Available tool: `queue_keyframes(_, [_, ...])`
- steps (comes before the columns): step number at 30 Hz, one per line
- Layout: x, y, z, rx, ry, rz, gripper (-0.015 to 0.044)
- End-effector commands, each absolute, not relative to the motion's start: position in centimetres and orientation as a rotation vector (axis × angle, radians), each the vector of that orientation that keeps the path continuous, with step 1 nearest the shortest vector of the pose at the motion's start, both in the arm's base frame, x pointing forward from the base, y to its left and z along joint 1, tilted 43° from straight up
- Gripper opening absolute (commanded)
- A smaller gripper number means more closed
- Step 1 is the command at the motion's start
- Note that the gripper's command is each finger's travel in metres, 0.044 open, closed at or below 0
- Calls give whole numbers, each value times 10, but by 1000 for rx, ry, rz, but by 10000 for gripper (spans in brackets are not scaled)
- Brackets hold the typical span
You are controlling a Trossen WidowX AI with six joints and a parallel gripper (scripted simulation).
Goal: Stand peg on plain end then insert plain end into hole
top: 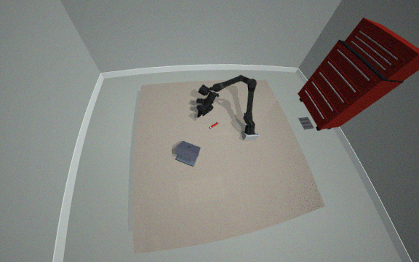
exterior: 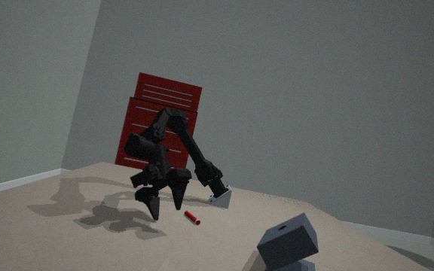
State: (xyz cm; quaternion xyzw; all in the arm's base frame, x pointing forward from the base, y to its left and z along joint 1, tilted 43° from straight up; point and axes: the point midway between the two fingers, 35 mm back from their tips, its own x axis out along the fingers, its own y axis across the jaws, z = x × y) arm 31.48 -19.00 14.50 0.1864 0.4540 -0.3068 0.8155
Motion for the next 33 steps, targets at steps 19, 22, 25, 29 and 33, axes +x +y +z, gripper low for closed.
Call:
queue_keyframes(19, [298, -122, 109, -129, 1430, -515, 440])
queue_keyframes(22, [294, -114, 107, -215, 1483, -489, 440])
queue_keyframes(25, [291, -107, 106, -305, 1533, -461, 440])
queue_keyframes(29, [286, -97, 106, -429, 1595, -422, 440])
queue_keyframes(33, [282, -89, 107, -559, 1650, -381, 440])
